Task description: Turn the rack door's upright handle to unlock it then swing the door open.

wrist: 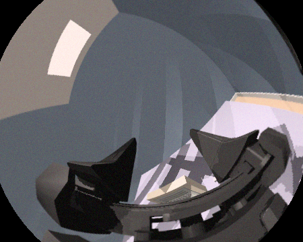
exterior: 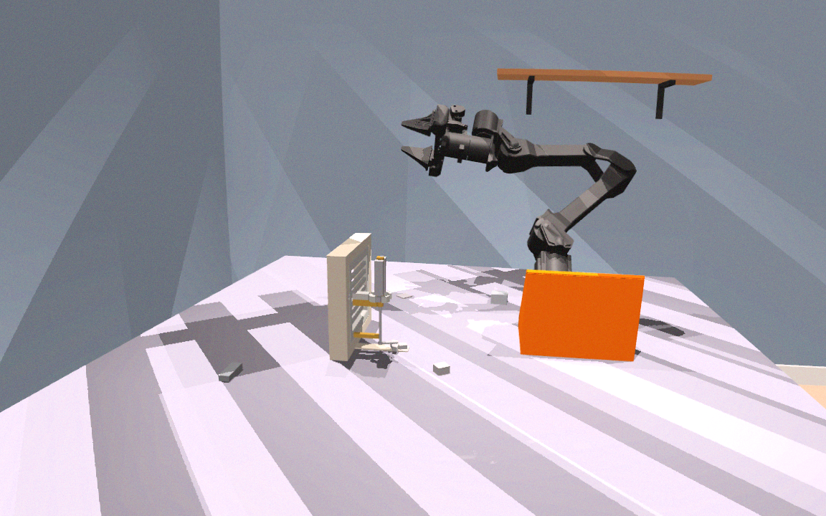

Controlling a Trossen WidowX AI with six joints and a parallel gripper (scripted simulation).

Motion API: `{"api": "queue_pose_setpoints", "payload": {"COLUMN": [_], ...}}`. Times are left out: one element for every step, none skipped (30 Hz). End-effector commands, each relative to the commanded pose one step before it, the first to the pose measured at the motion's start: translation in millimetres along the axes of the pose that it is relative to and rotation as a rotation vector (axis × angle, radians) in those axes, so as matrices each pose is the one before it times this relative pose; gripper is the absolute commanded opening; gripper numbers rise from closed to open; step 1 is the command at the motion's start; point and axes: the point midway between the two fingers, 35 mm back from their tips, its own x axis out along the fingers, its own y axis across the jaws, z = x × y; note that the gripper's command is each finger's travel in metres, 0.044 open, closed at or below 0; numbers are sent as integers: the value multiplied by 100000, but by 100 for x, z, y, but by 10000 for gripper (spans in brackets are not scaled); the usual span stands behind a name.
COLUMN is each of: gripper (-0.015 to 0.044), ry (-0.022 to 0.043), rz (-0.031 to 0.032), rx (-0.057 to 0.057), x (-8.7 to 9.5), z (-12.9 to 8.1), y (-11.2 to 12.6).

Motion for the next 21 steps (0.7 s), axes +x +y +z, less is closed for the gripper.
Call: {"api": "queue_pose_setpoints", "payload": {"gripper": [374, 348, 321, 295, 290, 290, 290, 290, 290, 290, 290, 290, 290, 290, 290, 290, 290, 290, 290, 290, 290], "ry": [404, 1213, 2021, 2446, 2444, 2441, 2438, 2435, 2430, 2426, 2420, 2415, 2409, 2403, 2396, 2388, 2380, 2371, 2362, 2352, 2342], "rz": [-17, -53, -99, -138, -159, -180, -201, -223, -245, -267, -289, -311, -334, -357, -380, -403, -427, -450, -474, -498, -522], "rx": [141, 420, 683, 801, 773, 744, 715, 686, 657, 628, 599, 570, 541, 513, 484, 456, 428, 400, 372, 344, 316], "x": [59, 175, 290, 351, 350, 350, 350, 349, 348, 348, 347, 346, 345, 345, 344, 342, 341, 340, 339, 338, 336], "z": [-63, -190, -317, -383, -381, -378, -376, -374, -372, -370, -367, -365, -363, -360, -358, -356, -353, -351, -348, -345, -343], "y": [13, 39, 65, 80, 81, 82, 83, 84, 85, 86, 87, 88, 89, 90, 91, 91, 92, 93, 94, 95, 96]}}
